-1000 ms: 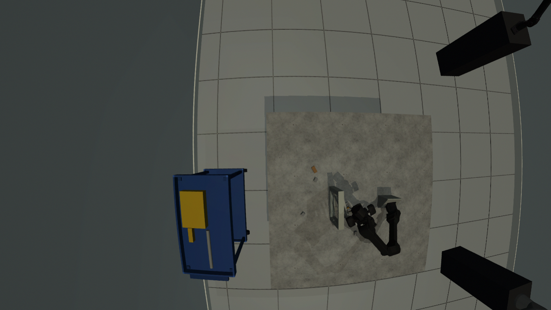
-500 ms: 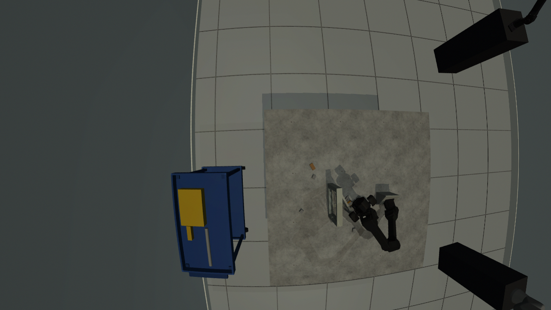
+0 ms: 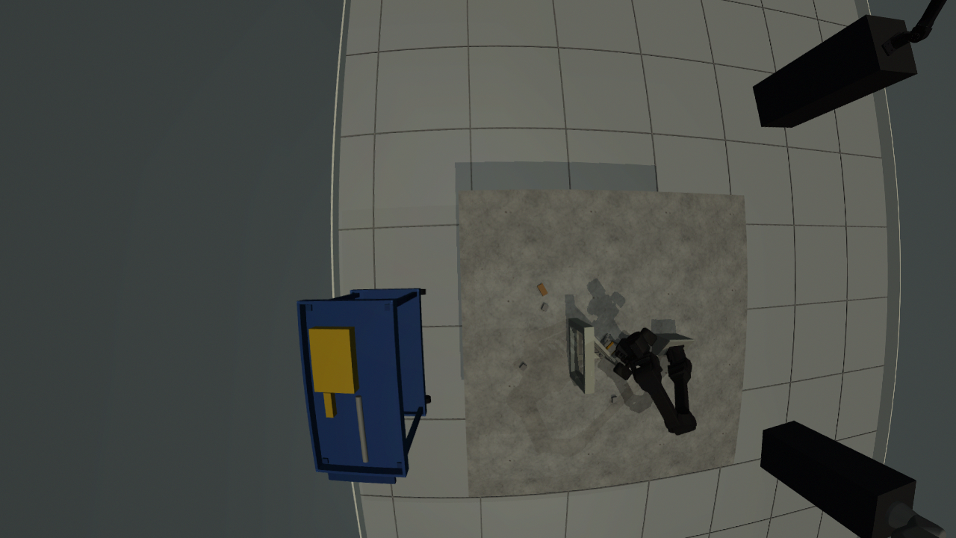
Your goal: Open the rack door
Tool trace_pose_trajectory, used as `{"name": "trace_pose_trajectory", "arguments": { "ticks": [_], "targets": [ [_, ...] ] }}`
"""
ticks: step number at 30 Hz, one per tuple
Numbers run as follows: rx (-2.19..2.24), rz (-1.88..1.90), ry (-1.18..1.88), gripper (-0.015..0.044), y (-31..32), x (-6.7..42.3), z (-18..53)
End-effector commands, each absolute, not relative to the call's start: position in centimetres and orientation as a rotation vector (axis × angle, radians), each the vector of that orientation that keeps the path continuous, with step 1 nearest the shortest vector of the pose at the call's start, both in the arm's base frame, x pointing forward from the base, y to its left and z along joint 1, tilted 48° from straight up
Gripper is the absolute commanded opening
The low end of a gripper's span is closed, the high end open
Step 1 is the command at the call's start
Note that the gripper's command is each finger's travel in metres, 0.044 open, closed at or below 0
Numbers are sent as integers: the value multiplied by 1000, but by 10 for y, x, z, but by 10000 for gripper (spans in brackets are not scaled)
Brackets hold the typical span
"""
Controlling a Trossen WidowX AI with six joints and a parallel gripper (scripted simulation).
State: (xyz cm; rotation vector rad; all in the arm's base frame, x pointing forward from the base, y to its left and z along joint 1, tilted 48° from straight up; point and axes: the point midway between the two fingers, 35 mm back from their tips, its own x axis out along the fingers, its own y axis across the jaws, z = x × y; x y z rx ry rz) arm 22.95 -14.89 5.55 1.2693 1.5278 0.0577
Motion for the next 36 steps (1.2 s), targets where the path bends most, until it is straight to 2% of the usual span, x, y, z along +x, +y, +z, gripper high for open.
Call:
{"name": "trace_pose_trajectory", "arguments": {
  "ticks": [1,36],
  "targets": [
    [1201,125,1508,16,-153,225,48],
    [735,513,1346,16,-211,207,-17]
  ]
}}
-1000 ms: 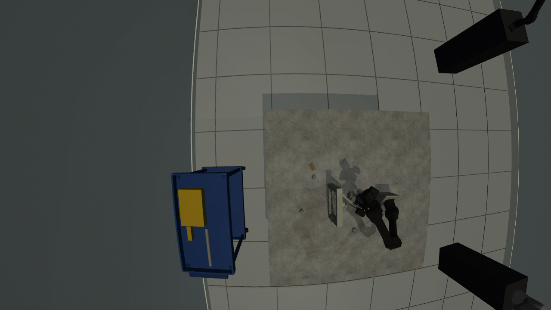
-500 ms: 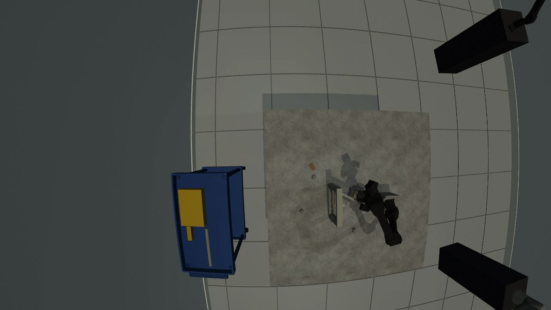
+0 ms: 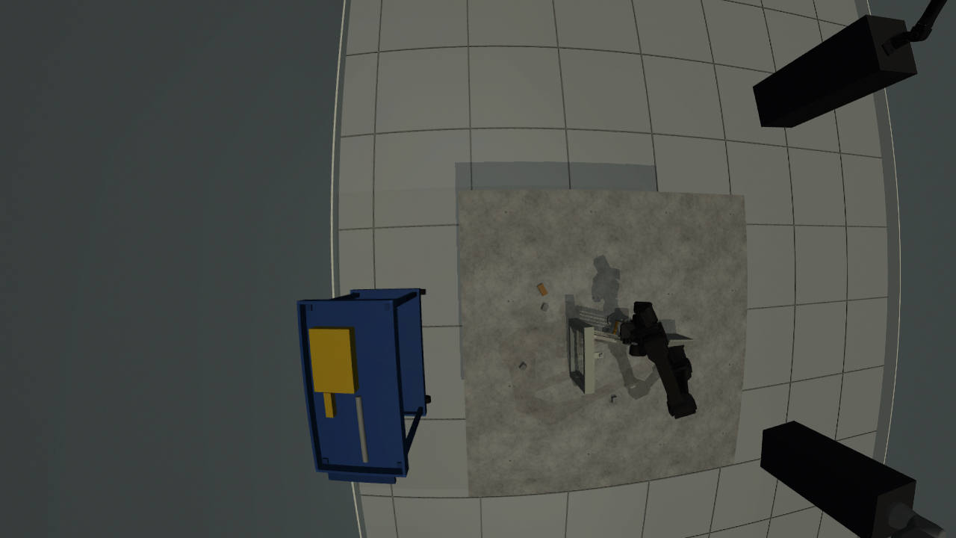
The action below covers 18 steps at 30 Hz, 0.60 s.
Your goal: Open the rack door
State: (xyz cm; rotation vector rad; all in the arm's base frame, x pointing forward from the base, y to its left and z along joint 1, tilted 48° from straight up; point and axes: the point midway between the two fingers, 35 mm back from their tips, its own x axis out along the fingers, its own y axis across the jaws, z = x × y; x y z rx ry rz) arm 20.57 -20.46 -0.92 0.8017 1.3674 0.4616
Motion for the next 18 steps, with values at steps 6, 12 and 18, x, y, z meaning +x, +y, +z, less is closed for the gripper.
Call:
{"name": "trace_pose_trajectory", "arguments": {
  "ticks": [6,12,18],
  "targets": [
    [652,575,1311,16,-223,209,-28],
    [581,627,1279,16,-232,212,-37],
    [553,647,1267,16,-236,213,-41]
  ]
}}
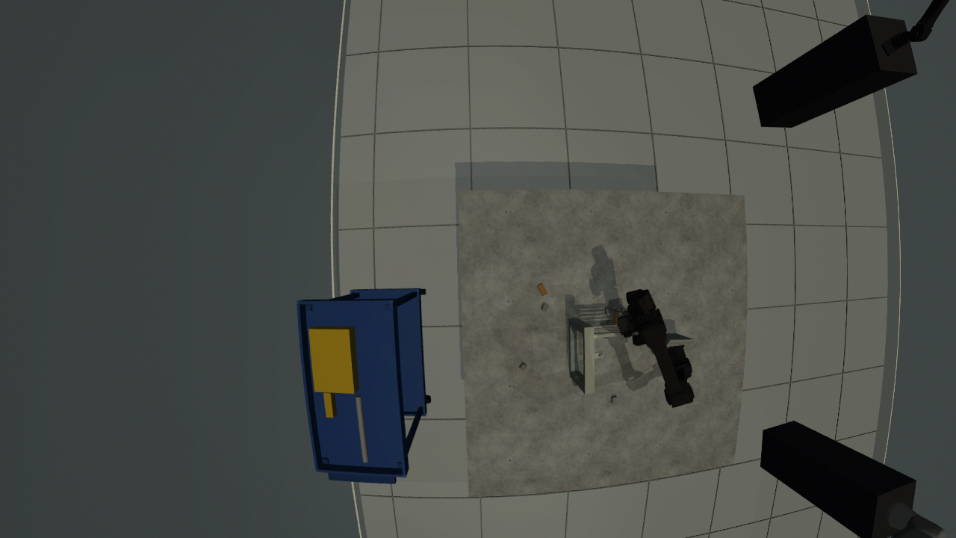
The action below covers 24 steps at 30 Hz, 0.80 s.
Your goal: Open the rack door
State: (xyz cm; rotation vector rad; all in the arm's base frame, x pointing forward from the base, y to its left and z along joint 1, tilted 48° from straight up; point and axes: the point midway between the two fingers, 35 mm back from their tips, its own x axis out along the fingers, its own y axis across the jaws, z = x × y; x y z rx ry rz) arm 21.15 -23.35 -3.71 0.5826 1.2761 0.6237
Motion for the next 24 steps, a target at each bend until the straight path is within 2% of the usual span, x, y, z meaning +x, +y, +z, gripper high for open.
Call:
{"name": "trace_pose_trajectory", "arguments": {
  "ticks": [1,13,23,24],
  "targets": [
    [553,647,1267,16,-236,213,-41],
    [553,647,1267,16,-236,213,-41],
    [553,647,1267,279,-236,213,-41],
    [553,647,1267,288,-236,213,-41]
  ]
}}
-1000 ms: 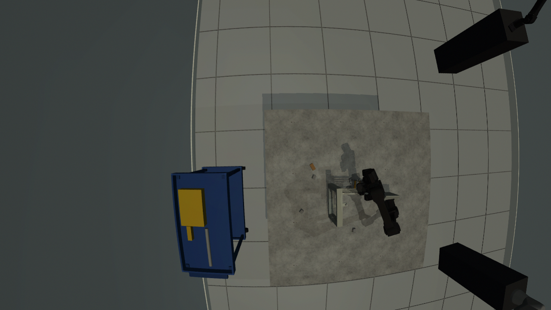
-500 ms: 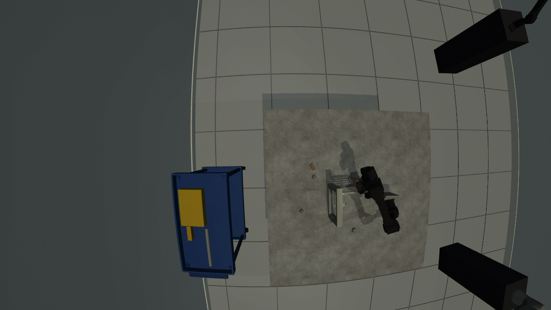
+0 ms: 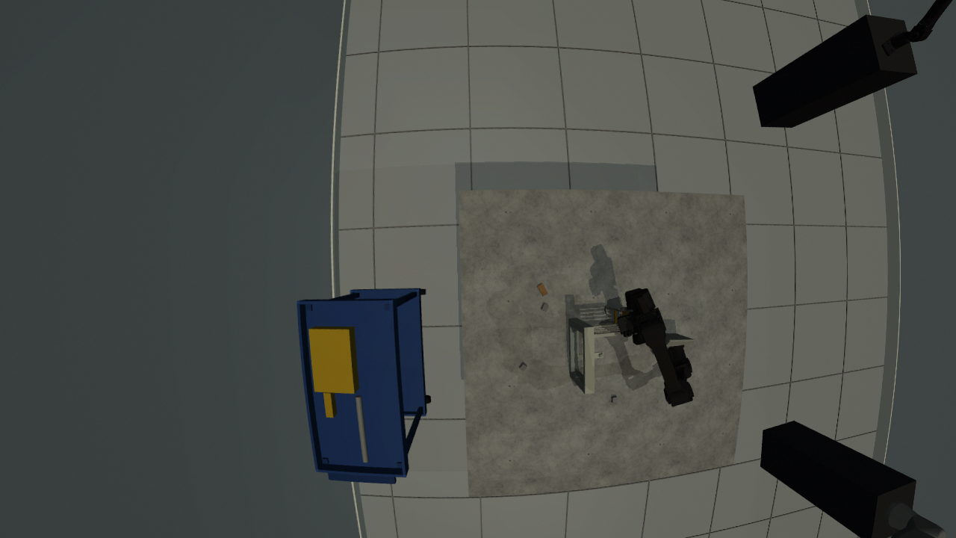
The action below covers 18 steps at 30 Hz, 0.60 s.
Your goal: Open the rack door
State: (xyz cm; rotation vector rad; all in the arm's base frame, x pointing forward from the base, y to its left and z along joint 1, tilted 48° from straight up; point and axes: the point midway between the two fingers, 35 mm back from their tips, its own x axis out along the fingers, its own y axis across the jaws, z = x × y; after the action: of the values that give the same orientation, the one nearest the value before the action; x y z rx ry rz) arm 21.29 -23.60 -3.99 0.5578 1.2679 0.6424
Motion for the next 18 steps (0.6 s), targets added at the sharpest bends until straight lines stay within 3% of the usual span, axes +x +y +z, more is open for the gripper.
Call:
{"name": "trace_pose_trajectory", "arguments": {
  "ticks": [1,18],
  "targets": [
    [553,647,1267,288,-236,213,-40],
    [540,625,1264,288,-255,210,-23]
  ]
}}
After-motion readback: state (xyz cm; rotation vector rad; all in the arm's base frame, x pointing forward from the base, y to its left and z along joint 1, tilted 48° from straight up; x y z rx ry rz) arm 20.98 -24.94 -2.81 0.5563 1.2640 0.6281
